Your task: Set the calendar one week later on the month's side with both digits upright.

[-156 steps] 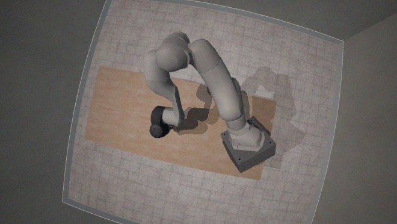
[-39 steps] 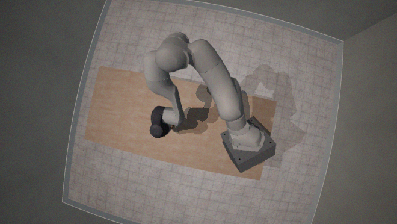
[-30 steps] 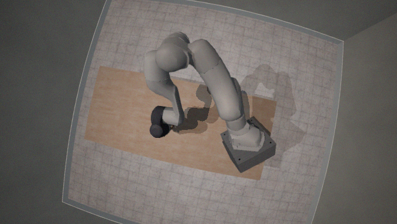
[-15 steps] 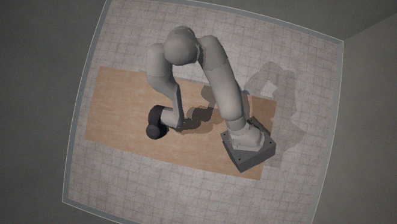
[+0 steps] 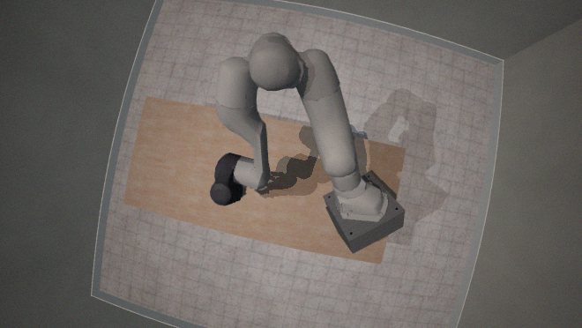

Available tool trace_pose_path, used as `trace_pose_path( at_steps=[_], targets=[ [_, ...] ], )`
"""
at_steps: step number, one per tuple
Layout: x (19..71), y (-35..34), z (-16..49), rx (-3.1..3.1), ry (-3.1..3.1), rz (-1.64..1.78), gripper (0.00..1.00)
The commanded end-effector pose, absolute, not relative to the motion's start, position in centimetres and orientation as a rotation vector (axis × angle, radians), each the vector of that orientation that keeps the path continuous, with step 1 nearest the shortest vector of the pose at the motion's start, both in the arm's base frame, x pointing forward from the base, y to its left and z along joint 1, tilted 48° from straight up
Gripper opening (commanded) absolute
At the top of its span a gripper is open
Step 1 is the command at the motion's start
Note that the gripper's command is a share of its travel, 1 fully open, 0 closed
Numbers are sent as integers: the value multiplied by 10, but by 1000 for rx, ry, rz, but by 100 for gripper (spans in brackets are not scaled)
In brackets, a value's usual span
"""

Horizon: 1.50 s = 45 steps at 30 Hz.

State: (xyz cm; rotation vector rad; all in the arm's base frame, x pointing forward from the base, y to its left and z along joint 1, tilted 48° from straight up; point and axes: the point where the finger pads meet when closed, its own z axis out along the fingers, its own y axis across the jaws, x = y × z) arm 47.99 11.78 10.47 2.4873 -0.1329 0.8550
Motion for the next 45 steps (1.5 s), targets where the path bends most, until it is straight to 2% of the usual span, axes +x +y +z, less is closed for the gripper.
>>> trace_pose_path(
  at_steps=[1, 20, 24, 45],
  targets=[
    [478, 117, 105, 2479, -105, 841, 100],
    [478, 117, 105, 2481, -118, 845, 100],
    [479, 117, 105, 2498, -359, 922, 100],
    [480, 116, 104, 2482, -784, 1042, 100]
  ],
)
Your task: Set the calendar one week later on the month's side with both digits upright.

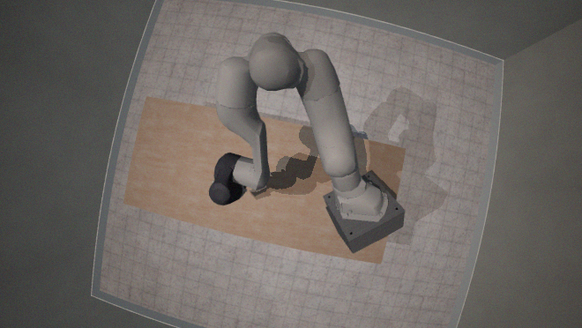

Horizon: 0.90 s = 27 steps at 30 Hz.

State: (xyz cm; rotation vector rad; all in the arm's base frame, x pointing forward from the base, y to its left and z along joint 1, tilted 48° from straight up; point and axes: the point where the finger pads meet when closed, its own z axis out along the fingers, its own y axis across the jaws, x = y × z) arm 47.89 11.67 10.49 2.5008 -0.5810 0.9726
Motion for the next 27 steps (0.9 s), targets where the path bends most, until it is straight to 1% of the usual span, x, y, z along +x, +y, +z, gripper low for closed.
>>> trace_pose_path(
  at_steps=[1, 27],
  targets=[
    [480, 116, 104, 2481, -789, 1044, 100],
    [481, 115, 103, 2376, -1323, 1167, 100]
  ],
)
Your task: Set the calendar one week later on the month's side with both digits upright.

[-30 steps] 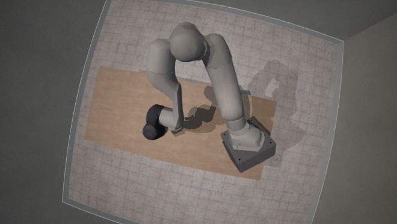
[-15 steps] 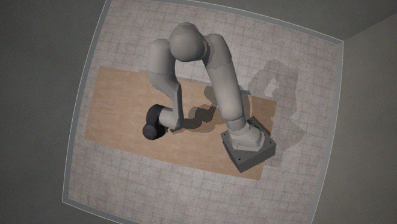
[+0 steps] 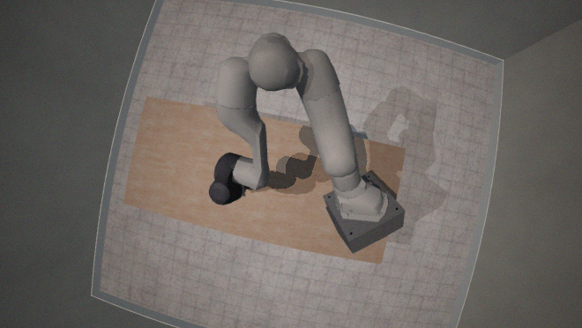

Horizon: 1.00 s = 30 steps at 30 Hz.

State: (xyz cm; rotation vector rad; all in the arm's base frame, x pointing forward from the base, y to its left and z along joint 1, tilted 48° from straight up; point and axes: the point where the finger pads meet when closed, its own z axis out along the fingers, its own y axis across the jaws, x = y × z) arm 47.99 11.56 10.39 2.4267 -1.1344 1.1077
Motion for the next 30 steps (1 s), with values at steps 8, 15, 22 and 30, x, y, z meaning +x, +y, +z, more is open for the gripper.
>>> trace_pose_path(
  at_steps=[8, 15, 22, 30],
  targets=[
    [482, 114, 103, 2320, -1498, 1200, 100],
    [482, 114, 102, 2260, -1654, 1227, 100],
    [482, 114, 102, 2195, -1801, 1249, 100],
    [483, 114, 102, 2131, -1930, 1266, 100]
  ],
)
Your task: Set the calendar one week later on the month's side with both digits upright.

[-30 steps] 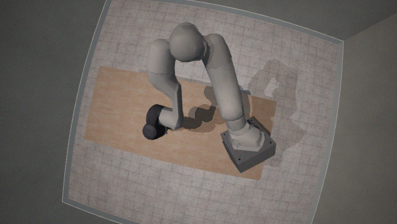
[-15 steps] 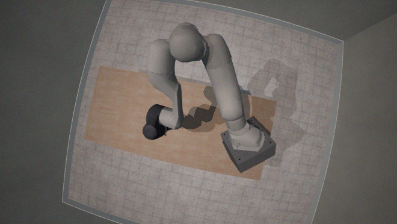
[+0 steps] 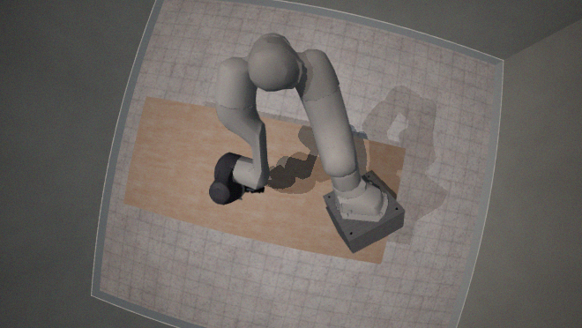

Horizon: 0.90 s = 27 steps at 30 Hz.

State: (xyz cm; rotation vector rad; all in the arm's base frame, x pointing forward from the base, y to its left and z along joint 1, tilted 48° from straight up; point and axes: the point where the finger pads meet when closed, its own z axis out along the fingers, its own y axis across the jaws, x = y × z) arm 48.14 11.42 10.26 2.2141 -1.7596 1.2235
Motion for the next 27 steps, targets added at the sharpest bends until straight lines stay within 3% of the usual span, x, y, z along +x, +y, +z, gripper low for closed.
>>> trace_pose_path(
  at_steps=[1, 14, 15, 27],
  targets=[
    [483, 114, 102, 2131, -1930, 1266, 100],
    [483, 113, 101, 1974, -2197, 1294, 100],
    [483, 113, 101, 1974, -2197, 1294, 29],
    [483, 113, 101, 1974, -2197, 1294, 29]
  ],
)
